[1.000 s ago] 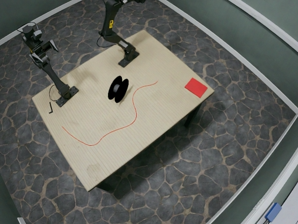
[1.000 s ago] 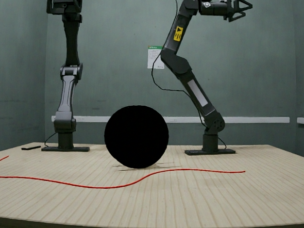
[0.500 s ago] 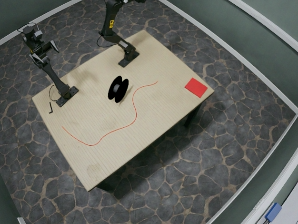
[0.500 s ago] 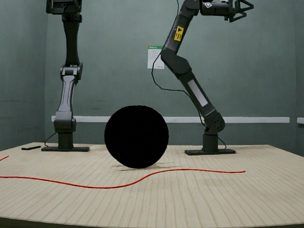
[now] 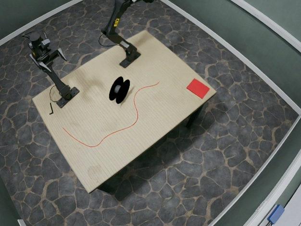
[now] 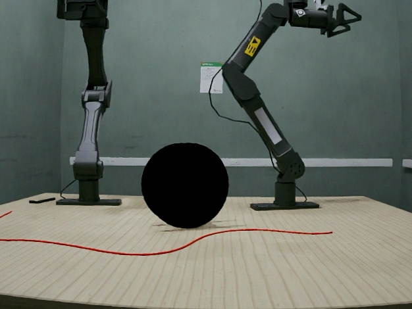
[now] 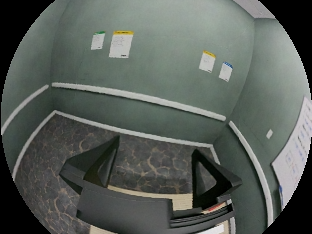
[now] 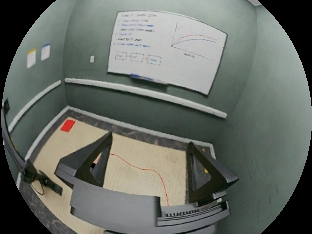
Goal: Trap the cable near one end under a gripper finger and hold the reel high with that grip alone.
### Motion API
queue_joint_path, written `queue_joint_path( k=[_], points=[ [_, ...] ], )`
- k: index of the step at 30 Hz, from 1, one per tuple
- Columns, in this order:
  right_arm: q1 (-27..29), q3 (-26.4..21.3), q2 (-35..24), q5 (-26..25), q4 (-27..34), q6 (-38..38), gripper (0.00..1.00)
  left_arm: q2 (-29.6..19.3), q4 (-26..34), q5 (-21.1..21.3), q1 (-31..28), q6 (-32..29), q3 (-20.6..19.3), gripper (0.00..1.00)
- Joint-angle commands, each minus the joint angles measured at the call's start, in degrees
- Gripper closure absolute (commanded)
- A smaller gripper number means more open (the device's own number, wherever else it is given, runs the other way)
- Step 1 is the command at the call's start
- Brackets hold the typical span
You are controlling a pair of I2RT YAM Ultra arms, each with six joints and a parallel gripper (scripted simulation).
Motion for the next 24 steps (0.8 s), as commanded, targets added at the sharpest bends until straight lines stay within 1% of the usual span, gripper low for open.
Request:
queue_joint_path(
  k=[1,4,6,8,14,21,23,24],
  points=[
    [-0.62,-4.63,1.14,0.01,6.88,0.63,0.0,1.32,6.44,-0.56,-0.11,0.53,-4.64,0.0],
    [-0.36,-9.3,1.2,-0.08,11.68,0.62,0.0,1.54,11.29,-0.52,-0.15,0.52,-9.42,0.0],
    [-0.36,-9.3,1.2,-0.08,11.68,0.62,0.0,1.54,11.29,-0.52,-0.15,0.52,-9.42,0.0],
    [-0.35,-12.47,-0.35,-0.09,15.37,0.62,0.0,-0.09,14.96,-0.49,-0.15,0.51,-12.44,0.0],
    [-0.36,-23.6,2.18,-0.08,26.09,0.62,0.0,1.97,25.69,-0.48,-0.16,0.52,-23.45,0.0],
    [-0.37,-35.19,1.67,-0.11,38.36,0.61,0.0,2.17,38.01,-0.5,-0.16,0.5,-35.25,0.0],
    [-0.37,-35.19,1.67,-0.11,38.36,0.61,0.0,2.17,38.01,-0.5,-0.16,0.5,-35.25,0.0],
    [-0.36,-37.15,1.25,-0.11,40.67,0.61,0.0,1.4,40.26,-0.51,-0.17,0.5,-37.06,0.0]
  ],
)
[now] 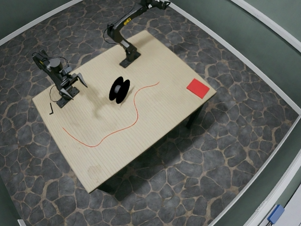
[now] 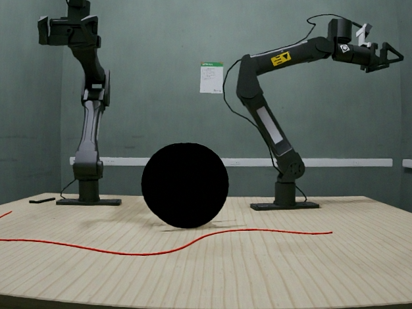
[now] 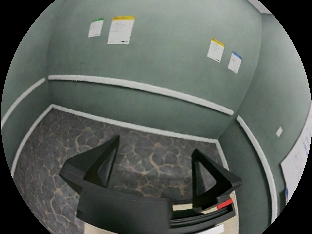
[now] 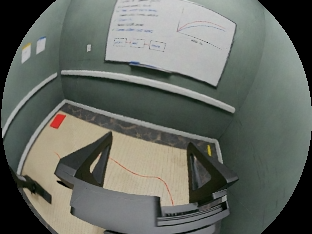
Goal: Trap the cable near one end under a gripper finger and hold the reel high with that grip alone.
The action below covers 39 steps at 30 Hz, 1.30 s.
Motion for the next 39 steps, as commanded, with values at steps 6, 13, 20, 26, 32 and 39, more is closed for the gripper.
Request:
queue_joint_path(
  k=[6,13,20,26,32,39],
  points=[
    [-0.31,-9.79,0.58,-0.08,15.29,0.62,0.0,0.4,14.82,-0.38,-0.16,0.52,-9.82,0.0],
    [-0.31,-15.6,0.32,-0.09,21.81,0.62,0.0,0.51,21.31,-0.39,-0.16,0.52,-15.64,0.0],
    [-0.3,-17.67,0.84,-0.07,24.09,0.64,0.0,0.99,23.38,-0.38,-0.16,0.53,-17.71,0.0],
    [-0.3,-17.68,0.5,-0.07,24.68,0.64,0.0,1.13,23.92,-0.38,-0.16,0.54,-17.67,0.0],
    [-0.29,-17.69,0.49,-0.06,24.66,0.64,0.0,1.12,23.24,-0.37,-0.15,0.55,-17.7,0.0],
    [-0.29,-17.7,0.49,-0.05,23.99,0.65,0.0,1.12,23.24,-0.37,-0.15,0.55,-17.7,0.0]
  ],
)
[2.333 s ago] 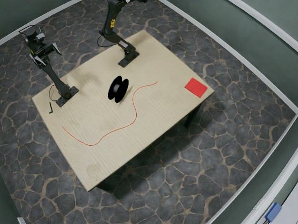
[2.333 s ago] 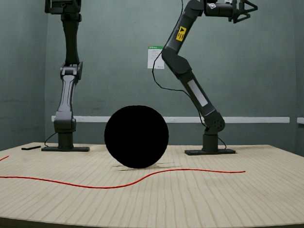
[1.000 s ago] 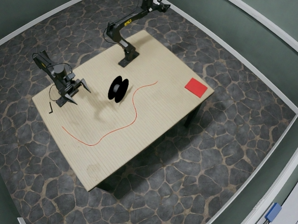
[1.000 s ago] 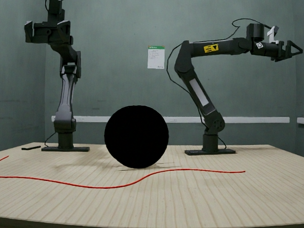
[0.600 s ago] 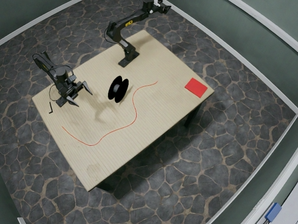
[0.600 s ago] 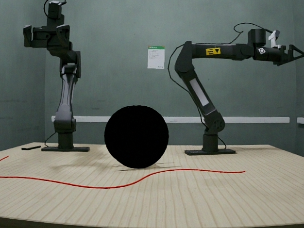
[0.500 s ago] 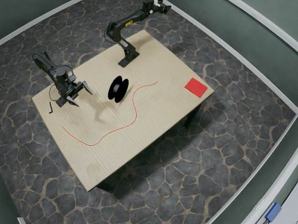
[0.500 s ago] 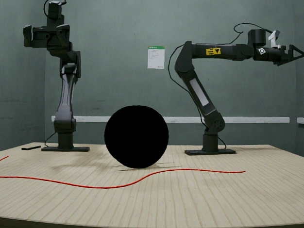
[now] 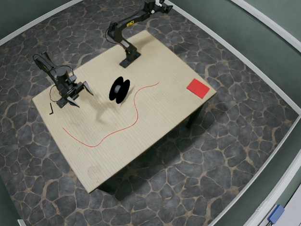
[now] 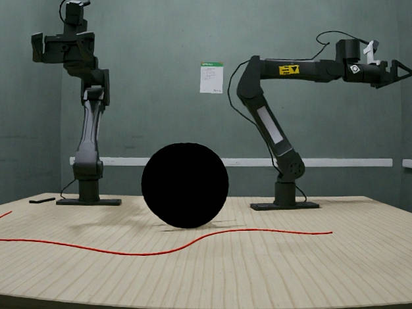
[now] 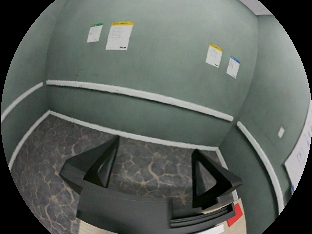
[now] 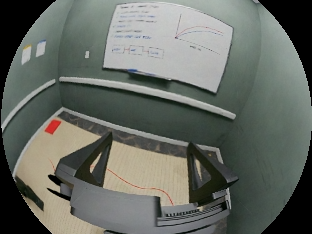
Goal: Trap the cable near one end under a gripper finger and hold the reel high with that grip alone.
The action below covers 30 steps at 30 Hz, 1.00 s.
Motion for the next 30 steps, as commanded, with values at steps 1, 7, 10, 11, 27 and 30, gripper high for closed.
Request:
queue_joint_path(
  k=[1,7,10,11,27,30],
  points=[
    [-0.29,-0.59,0.07,-0.05,0.25,0.65,0.0,0.88,0.1,-0.37,-0.15,0.55,-0.61,0.0],
    [-0.29,-0.59,0.08,-0.05,0.25,0.65,0.18,0.88,0.1,-0.37,-0.15,0.55,-0.61,0.0],
    [-0.29,-0.59,0.08,-0.05,0.25,0.65,0.29,0.88,0.1,-0.37,-0.15,0.55,-0.61,0.0],
    [-0.29,-0.59,0.08,-0.05,0.25,0.65,0.29,0.88,0.1,-0.37,-0.15,0.55,-0.61,0.0],
    [-6.27,-0.66,-0.11,0.53,0.16,0.68,0.7,0.88,0.1,-0.37,-0.15,0.55,-0.61,0.0],
    [-10.13,-0.64,-0.08,-0.21,0.17,0.69,0.7,0.88,0.1,-0.37,-0.15,0.55,-0.61,0.0]
  ],
)
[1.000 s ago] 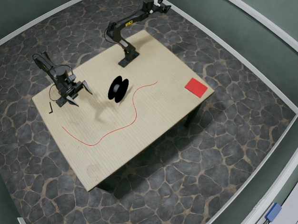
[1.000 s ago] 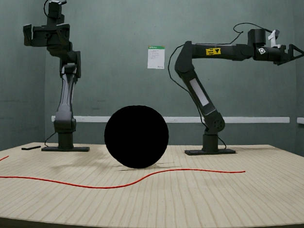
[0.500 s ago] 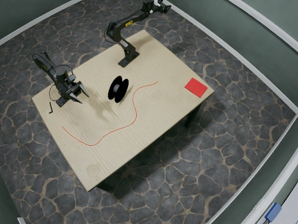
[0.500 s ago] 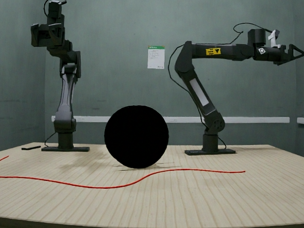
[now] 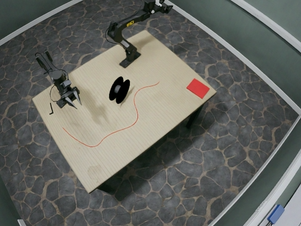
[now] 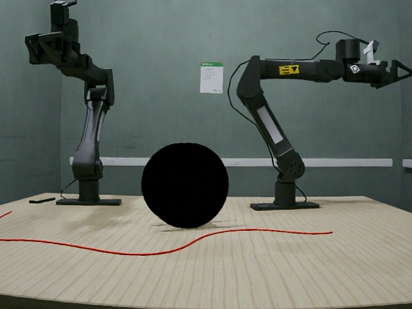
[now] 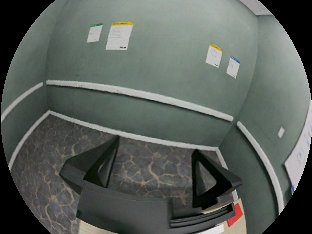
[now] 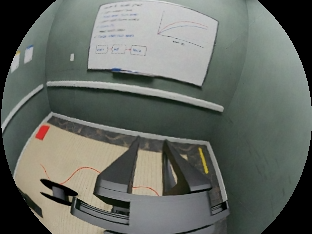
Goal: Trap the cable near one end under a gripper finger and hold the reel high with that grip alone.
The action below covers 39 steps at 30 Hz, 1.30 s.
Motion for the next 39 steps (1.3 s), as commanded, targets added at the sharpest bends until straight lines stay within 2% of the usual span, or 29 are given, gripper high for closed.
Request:
queue_joint_path(
  k=[1,7,11,19,25,32,39],
  points=[
    [-4.88,-0.69,-0.21,0.48,0.1,0.65,0.7,0.88,0.1,-0.37,-0.15,0.55,-0.61,0.0],
    [-16.82,-0.69,-0.22,0.13,0.09,0.66,0.7,0.88,0.1,-0.37,-0.15,0.55,-0.61,0.0],
    [-20.94,-0.61,0.02,-0.34,0.22,0.63,0.7,0.88,0.1,-0.37,-0.15,0.55,-0.61,0.0],
    [-21.03,-0.47,0.28,-0.41,0.04,0.59,0.7,0.88,0.1,-0.37,-0.15,0.55,-0.61,0.0],
    [-21.03,2.25,1.42,-0.31,-1.34,-0.75,0.7,0.88,0.1,-0.37,-0.15,0.55,-0.61,0.0],
    [-21.05,2.67,3.3,-0.35,-3.58,-1.98,0.7,0.88,0.1,-0.37,-0.15,0.55,-0.61,0.0],
    [-21.11,5.11,7.62,-0.4,-9.52,-5.24,0.7,0.88,0.1,-0.37,-0.15,0.55,-0.61,0.0]
  ],
)
